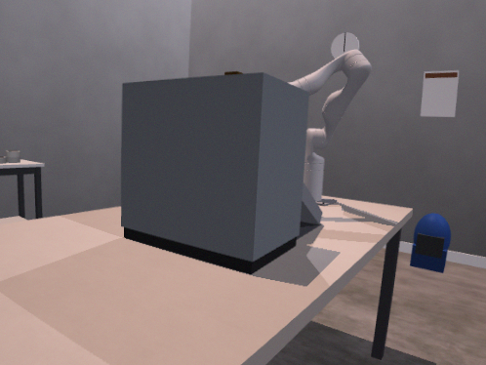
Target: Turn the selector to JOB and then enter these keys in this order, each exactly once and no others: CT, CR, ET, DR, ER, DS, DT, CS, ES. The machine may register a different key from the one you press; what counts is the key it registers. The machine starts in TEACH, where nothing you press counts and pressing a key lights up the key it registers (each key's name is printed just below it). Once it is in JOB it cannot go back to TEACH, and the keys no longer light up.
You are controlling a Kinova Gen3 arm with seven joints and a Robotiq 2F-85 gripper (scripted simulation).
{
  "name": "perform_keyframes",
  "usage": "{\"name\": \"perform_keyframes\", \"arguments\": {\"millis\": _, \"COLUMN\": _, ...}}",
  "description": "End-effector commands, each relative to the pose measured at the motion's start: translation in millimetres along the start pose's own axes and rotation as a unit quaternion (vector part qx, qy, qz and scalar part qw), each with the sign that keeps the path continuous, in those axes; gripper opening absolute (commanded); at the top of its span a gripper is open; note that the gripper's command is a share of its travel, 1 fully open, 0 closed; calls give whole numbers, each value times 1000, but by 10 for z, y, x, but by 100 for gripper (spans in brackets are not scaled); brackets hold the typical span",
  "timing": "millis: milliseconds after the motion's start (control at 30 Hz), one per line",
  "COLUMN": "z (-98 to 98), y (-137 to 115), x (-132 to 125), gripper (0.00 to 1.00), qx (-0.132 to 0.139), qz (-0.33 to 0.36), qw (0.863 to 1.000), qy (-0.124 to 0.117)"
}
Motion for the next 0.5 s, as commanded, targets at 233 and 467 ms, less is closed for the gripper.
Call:
{"name": "perform_keyframes", "arguments": {"millis": 233, "z": -159, "y": -4, "x": -4, "gripper": 10, "qx": 1, "qz": 3, "qw": 1000, "qy": 0}}
{"name": "perform_keyframes", "arguments": {"millis": 467, "z": -259, "y": -3, "x": 0, "gripper": 10, "qx": 1, "qz": 3, "qw": 1000, "qy": 1}}
Point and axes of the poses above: the point where the finger pads meet when closed, its own z axis out along the fingers, its own x axis across the jaws, y = z × x, the point moved 4 cm from there along -z, back along the fingers, and after that the axes turned 15 degrees about -z, right-handed, at the moved point
